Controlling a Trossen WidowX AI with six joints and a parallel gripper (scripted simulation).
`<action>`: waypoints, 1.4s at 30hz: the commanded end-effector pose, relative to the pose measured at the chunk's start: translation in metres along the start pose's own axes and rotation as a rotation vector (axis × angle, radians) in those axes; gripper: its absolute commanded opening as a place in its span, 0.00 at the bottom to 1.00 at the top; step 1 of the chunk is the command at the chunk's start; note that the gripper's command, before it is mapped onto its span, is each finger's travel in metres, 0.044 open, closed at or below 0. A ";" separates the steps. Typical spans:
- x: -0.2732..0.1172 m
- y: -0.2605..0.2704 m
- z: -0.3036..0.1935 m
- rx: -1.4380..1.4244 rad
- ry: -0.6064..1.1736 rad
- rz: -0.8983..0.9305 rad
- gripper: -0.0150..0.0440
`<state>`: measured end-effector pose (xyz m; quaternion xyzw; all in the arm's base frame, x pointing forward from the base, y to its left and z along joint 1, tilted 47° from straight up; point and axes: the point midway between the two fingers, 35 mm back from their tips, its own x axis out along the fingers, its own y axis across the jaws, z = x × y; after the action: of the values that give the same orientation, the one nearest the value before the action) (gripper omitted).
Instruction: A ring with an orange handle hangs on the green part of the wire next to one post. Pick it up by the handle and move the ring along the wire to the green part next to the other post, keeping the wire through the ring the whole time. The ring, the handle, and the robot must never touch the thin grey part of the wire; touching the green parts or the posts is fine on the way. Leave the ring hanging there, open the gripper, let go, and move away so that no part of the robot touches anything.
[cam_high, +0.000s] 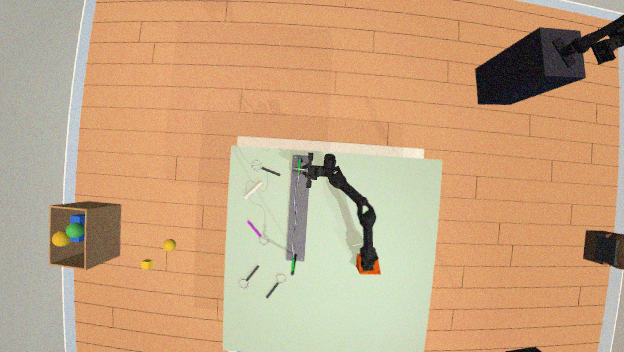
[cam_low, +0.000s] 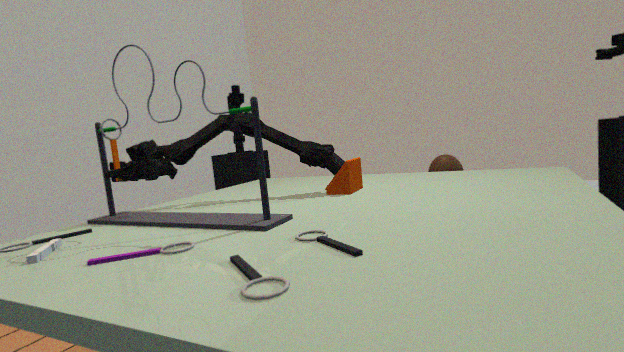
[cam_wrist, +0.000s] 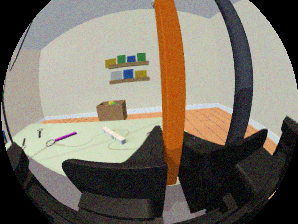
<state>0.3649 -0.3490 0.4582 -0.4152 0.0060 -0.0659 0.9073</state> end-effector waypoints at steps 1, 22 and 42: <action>0.000 0.000 -0.001 0.002 0.004 -0.003 0.00; -0.001 0.005 -0.001 0.002 0.009 -0.003 0.00; -0.042 0.025 0.006 0.014 0.353 0.000 0.00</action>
<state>0.3328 -0.3271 0.4438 -0.3941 0.1381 -0.1269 0.8997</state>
